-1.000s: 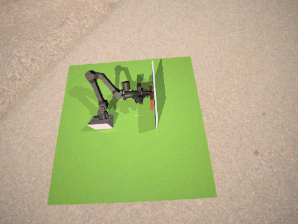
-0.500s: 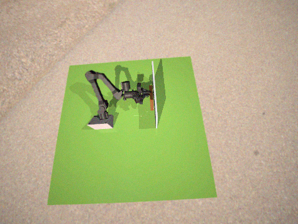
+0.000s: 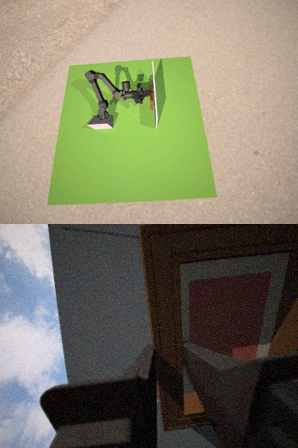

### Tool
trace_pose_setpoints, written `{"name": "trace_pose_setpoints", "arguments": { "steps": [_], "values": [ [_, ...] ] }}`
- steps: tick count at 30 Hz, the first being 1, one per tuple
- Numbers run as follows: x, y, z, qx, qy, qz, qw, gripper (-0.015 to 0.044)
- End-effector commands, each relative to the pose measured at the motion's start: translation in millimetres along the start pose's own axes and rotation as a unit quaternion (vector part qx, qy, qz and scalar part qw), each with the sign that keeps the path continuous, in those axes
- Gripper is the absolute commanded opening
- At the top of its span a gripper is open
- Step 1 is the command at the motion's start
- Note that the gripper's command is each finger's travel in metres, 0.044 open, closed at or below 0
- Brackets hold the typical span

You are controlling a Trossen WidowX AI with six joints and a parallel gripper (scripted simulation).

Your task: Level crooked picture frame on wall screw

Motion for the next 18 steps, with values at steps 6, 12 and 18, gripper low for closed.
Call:
{"name": "trace_pose_setpoints", "arguments": {
  "steps": [6, 12, 18],
  "values": [
    [0.0, -0.2, -0.1, -0.026, 0.001, -0.001, 1.000, 0.0000],
    [0.0, -0.3, -0.2, -0.041, 0.001, -0.001, 0.999, 0.0000],
    [0.0, -0.4, -0.3, -0.057, 0.001, -0.001, 0.998, 0.0000]
  ]
}}
Point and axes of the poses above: the point midway between the two fingers, 35 mm back from their tips, its own x axis back along the fingers, its own y axis across the jaws, z = x × y, the point moved 10 cm from there along x, back along the fingers, and after that the axes turned 6 degrees about x, right-handed, at the moved point
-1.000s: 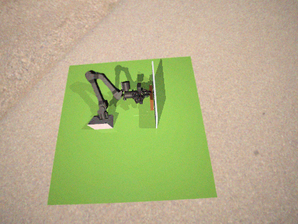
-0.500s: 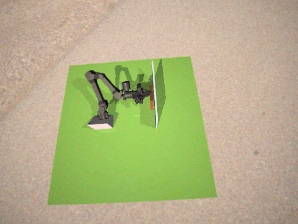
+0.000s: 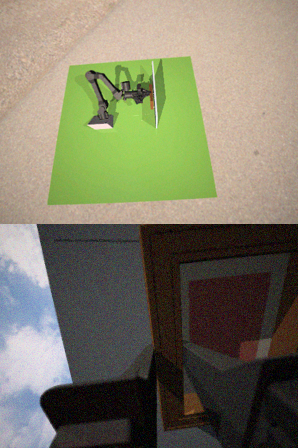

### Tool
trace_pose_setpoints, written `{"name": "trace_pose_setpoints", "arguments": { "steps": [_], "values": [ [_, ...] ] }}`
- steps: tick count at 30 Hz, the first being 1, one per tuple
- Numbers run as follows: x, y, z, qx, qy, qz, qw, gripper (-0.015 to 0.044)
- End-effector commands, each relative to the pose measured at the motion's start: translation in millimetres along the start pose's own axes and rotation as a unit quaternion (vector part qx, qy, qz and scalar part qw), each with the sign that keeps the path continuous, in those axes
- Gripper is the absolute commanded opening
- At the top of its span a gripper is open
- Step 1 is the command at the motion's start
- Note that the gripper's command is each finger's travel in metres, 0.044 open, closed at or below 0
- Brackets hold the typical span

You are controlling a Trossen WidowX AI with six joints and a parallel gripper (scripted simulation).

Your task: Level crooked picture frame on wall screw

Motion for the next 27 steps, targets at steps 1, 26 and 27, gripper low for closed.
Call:
{"name": "trace_pose_setpoints", "arguments": {
  "steps": [1, 26, 27],
  "values": [
    [0.0, -0.1, -0.1, -0.011, 0.001, 0.000, 1.000, 0.0000],
    [-0.1, -0.3, -0.5, -0.065, 0.001, 0.000, 0.998, 0.0026],
    [-0.1, -0.3, -0.5, -0.065, 0.001, 0.000, 0.998, 0.0053]
  ]
}}
Point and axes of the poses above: the point midway between the two fingers, 35 mm back from their tips, its own x axis back along the fingers, its own y axis across the jaws, z = x × y, the point moved 10 cm from there along x, back along the fingers, and after that the axes turned 6 degrees about x, right-handed, at the moved point
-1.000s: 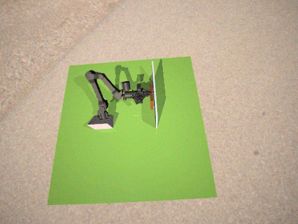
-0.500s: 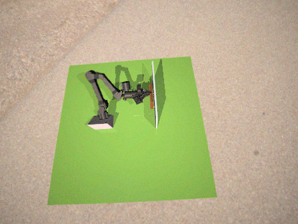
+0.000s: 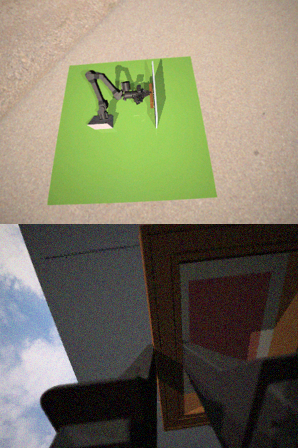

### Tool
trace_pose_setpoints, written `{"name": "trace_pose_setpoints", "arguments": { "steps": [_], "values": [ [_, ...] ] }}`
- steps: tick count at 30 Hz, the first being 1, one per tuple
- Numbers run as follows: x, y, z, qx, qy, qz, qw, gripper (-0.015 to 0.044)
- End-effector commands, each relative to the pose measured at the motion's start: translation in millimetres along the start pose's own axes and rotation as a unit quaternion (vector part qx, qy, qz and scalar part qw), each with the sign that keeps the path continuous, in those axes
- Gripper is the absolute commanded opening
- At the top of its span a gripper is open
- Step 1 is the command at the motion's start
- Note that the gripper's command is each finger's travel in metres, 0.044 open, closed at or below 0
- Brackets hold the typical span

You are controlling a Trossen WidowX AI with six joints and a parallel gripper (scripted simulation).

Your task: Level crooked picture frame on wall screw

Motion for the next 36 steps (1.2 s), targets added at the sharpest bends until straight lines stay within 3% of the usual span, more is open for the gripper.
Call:
{"name": "trace_pose_setpoints", "arguments": {
  "steps": [1, 8, 13, 26, 36],
  "values": [
    [0.0, 0.0, 0.0, 0.001, 0.000, 0.000, 1.000, 0.0079],
    [0.0, 0.0, 0.0, 0.001, 0.000, 0.000, 1.000, 0.0260],
    [5.0, 1.2, 1.3, 0.009, 0.000, 0.000, 1.000, 0.0260],
    [96.3, -3.2, 1.8, 0.151, -0.002, -0.001, 0.989, 0.0260],
    [108.4, 15.1, 2.2, 0.148, 0.000, -0.002, 0.989, 0.0260]
  ]
}}
Point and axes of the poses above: the point midway between the two fingers, 35 mm back from their tips, its own x axis back along the fingers, its own y axis across the jaws, z = x × y, the point moved 10 cm from there along x, back along the fingers, and after that the axes turned 6 degrees about x, right-handed, at the moved point
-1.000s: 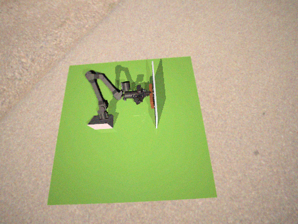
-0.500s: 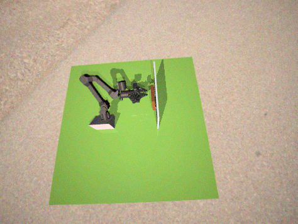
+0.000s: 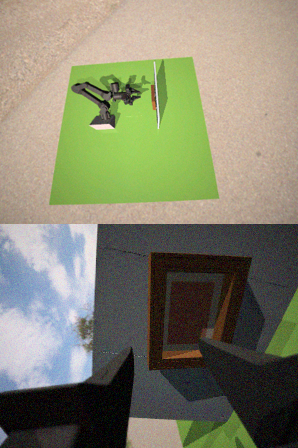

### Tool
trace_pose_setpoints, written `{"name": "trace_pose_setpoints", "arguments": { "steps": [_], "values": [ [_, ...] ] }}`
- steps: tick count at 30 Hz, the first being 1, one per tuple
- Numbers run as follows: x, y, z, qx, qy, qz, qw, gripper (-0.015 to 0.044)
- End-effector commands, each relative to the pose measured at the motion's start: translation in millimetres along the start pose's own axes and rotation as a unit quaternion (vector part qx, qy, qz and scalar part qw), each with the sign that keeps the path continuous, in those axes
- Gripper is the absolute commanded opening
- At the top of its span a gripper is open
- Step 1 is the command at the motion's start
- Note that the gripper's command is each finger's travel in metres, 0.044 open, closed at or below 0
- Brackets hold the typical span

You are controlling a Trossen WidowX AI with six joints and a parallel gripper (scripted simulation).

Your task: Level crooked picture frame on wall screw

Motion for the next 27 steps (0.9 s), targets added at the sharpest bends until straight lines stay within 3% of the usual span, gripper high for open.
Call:
{"name": "trace_pose_setpoints", "arguments": {
  "steps": [1, 12, 27],
  "values": [
    [14.9, 15.9, -3.7, 0.003, 0.002, -0.006, 1.000, 0.0260],
    [78.6, 32.4, -3.7, 0.012, -0.001, -0.001, 1.000, 0.0260],
    [79.7, 32.3, -3.6, 0.012, -0.001, -0.001, 1.000, 0.0260]
  ]
}}
Point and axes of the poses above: the point midway between the two fingers, 35 mm back from their tips, its own x axis back along the fingers, its own y axis across the jaws, z = x × y, the point moved 10 cm from there along x, back along the fingers, and after that the axes turned 6 degrees about x, right-handed, at the moved point
